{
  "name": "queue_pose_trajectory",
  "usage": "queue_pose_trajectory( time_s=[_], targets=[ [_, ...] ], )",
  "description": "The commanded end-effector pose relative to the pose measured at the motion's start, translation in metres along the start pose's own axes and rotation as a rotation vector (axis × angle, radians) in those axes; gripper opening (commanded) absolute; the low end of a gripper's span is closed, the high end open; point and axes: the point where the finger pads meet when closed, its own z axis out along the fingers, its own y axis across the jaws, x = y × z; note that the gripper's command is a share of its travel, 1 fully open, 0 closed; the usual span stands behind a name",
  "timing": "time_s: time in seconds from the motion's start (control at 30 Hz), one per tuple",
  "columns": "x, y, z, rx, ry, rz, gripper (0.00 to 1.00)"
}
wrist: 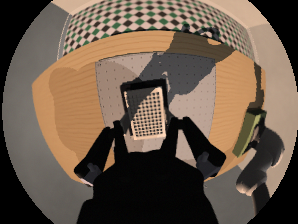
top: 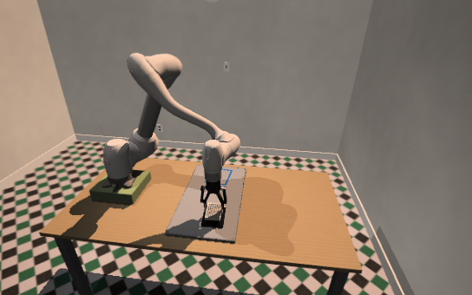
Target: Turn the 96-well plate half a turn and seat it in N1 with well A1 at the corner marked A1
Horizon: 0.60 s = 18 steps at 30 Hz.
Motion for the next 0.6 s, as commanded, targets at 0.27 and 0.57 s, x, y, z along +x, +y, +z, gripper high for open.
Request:
queue_pose_trajectory(
  time_s=[0.27, 0.57],
  targets=[
    [0.0, 0.0, -0.017, 0.0, 0.0, 0.0, 0.0],
    [0.0, 0.0, -0.029, 0.0, 0.0, 0.0, 0.0]
  ],
)
